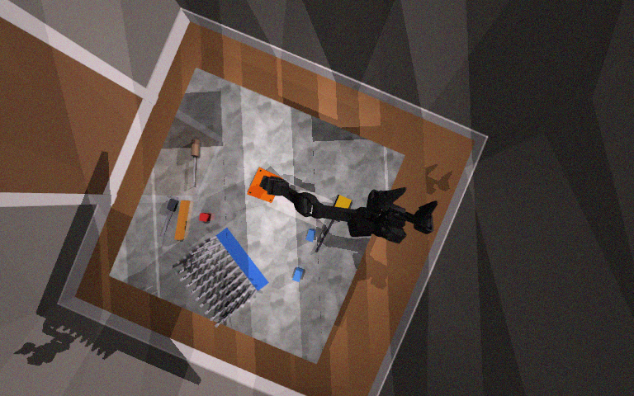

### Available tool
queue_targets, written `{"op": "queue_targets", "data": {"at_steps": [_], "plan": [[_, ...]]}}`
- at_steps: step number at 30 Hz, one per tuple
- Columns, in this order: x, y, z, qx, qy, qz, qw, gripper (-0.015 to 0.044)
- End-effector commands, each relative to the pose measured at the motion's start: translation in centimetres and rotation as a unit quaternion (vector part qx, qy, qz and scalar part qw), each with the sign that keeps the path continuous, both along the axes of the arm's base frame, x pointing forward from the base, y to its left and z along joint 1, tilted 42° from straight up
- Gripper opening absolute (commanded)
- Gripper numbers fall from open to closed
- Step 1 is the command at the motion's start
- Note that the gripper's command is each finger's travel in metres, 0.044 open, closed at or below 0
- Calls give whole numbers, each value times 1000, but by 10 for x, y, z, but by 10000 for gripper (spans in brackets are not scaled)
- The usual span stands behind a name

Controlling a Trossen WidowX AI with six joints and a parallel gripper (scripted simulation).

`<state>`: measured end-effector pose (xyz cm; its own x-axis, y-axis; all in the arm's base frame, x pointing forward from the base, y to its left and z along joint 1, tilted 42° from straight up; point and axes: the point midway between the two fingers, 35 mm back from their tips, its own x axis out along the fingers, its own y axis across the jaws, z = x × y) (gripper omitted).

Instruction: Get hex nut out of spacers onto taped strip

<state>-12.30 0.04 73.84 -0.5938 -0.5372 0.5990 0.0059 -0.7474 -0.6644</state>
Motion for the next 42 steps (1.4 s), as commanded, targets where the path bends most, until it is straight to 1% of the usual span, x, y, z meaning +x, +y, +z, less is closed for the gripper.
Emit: {"op": "queue_targets", "data": {"at_steps": [1, 2, 6, 10, 13, 17, 21, 30, 36, 42], "plan": [[0, 2, 0, -2, 0, -3, 1000, 426], [-2, 8, 0, -7, 0, -11, 1000, 440], [-6, 53, -2, -49, 2, -77, 996, 440], [-2, 102, -7, -93, 8, -146, 985, 440], [11, 114, -4, -80, 41, -200, 976, 440], [29, 164, -14, -122, 51, -273, 953, 440], [56, 209, -28, -161, 61, -344, 923, 440], [140, 275, -63, -222, 87, -493, 837, 440], [220, 311, -106, -283, 115, -583, 753, 440], [307, 321, -157, -340, 148, -659, 654, 440]]}}
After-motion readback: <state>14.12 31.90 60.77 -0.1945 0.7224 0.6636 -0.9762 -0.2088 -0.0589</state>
